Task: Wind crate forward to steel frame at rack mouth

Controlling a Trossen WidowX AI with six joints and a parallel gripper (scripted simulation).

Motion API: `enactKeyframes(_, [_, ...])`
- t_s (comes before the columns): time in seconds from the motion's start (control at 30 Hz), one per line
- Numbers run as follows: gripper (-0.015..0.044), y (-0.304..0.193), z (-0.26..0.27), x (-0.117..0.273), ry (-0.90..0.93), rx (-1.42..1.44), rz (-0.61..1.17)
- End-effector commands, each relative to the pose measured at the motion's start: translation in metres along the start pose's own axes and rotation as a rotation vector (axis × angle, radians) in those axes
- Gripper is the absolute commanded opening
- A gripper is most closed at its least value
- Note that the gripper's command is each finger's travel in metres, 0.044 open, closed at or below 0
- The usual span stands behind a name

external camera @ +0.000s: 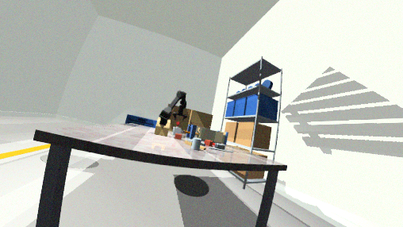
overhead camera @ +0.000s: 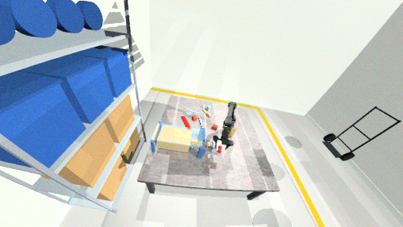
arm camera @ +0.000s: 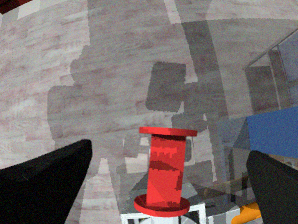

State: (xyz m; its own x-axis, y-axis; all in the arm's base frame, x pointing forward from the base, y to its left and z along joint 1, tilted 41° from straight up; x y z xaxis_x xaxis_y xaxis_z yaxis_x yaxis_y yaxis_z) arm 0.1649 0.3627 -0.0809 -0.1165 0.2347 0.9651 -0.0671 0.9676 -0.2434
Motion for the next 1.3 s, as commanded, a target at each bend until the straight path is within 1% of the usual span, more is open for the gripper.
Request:
enactKeyframes(0.0, [0.044,-0.003,0.001,-0.007,0.001,0.006,0.0])
enactKeyframes(0.9, [0.044,-0.022,0.006,-0.043,0.001,0.006,0.001])
enactKeyframes(1.27, [0.0151,-0.02,0.005,-0.04,0.005,0.0,-0.001])
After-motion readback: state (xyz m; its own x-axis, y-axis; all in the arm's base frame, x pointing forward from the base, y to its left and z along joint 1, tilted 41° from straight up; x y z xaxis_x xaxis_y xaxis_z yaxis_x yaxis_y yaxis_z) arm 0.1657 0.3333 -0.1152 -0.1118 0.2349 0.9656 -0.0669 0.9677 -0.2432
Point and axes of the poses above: the point midway between the two fingers, 35 mm back from their tips, its own x axis back along the fingers, its own z axis across the jaws, y = z × x, the point moved 7 cm from there along x, back along the fingers, and after that the axes turned 12 degrees about x, right-handed, at the moved point
